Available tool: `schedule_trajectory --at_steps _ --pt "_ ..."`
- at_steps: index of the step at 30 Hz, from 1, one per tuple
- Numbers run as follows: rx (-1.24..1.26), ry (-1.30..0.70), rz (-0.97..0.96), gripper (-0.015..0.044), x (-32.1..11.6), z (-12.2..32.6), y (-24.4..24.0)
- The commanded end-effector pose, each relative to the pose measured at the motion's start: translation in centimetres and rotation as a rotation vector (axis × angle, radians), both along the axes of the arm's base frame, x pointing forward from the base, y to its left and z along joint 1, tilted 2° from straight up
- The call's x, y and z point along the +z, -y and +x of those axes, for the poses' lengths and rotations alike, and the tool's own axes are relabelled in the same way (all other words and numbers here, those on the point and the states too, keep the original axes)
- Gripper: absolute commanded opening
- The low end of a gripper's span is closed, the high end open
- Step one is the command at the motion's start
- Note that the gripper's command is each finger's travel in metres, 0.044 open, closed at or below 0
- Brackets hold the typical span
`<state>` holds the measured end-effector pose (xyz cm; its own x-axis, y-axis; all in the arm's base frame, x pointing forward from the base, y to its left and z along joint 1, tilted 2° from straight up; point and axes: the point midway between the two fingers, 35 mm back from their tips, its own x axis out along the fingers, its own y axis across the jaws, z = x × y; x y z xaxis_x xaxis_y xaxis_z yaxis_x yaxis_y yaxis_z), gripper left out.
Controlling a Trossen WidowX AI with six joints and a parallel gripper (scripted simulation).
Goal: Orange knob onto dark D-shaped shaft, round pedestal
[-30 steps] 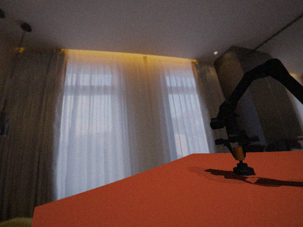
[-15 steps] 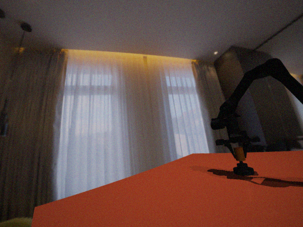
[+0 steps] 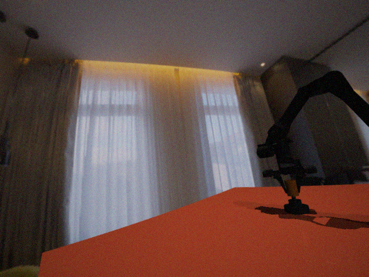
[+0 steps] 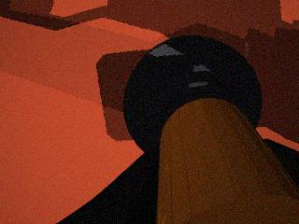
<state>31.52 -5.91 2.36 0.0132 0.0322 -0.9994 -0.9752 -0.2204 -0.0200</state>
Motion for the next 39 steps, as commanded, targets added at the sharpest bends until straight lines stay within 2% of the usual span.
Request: schedule_trajectory --at_steps 1,5,11,30,36,39 --pt "0.004 0.002 -0.004 0.0 0.34 0.05 0.08" --pt "0.029 0.003 -0.005 0.0 0.47 0.1 0.09" --pt "0.213 0.008 -0.007 0.0 0.42 0.35 0.14" --pt "0.222 0.009 -0.007 0.0 0.47 0.34 0.12" --pt "0.412 0.014 -0.01 0.0 0.5 0.07 0.08" --pt "0.422 0.014 -0.01 0.0 0.35 -0.1 0.04"
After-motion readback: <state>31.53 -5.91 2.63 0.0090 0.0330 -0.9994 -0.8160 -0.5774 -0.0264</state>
